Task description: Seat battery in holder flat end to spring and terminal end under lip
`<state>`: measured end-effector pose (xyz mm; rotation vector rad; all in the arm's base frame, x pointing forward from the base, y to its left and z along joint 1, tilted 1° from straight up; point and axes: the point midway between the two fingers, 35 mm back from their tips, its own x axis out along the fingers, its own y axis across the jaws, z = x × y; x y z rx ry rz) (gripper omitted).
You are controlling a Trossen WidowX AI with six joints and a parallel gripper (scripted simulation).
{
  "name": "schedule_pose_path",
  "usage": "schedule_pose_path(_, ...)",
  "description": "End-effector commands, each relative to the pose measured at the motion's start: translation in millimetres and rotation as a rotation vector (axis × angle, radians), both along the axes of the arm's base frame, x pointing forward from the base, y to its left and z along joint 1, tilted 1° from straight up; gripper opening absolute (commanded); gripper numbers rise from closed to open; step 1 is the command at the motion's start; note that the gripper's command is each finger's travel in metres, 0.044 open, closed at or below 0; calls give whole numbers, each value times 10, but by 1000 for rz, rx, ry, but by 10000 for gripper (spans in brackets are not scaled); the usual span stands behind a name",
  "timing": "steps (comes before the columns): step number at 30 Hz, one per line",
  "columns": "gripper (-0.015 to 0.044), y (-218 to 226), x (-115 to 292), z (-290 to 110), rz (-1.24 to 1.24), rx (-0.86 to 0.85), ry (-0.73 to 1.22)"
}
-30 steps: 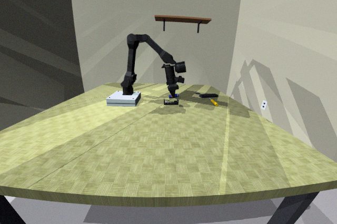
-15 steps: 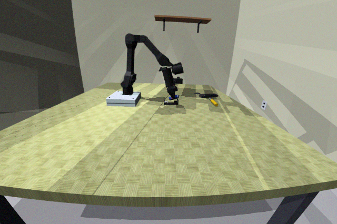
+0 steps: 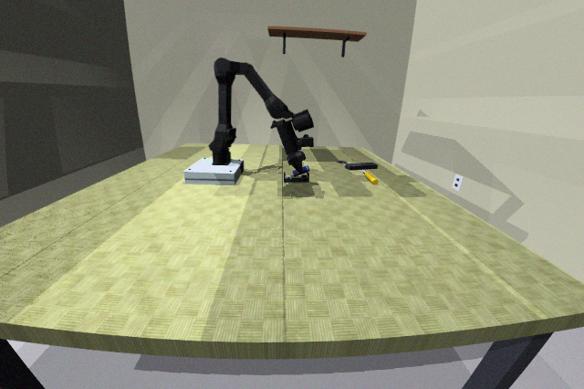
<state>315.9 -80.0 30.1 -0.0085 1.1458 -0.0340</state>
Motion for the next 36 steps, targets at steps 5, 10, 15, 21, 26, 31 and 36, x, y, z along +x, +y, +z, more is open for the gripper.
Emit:
schedule_pose_path(5, 82, 11, -41, -43, 5, 2, -45)
schedule_pose_path(10, 82, 12, -55, -62, 5, 1, -75)
schedule_pose_path(15, 82, 13, -71, -78, 6, -1, -105)
schedule_pose_path(21, 82, 16, -91, -94, 8, -3, -136)
schedule_pose_path(26, 82, 16, -111, -103, 7, -4, -137)
schedule_pose_path(31, 82, 17, -154, -120, 6, -5, -136)
schedule_pose_path(36, 82, 18, -202, -128, 5, -7, -136)
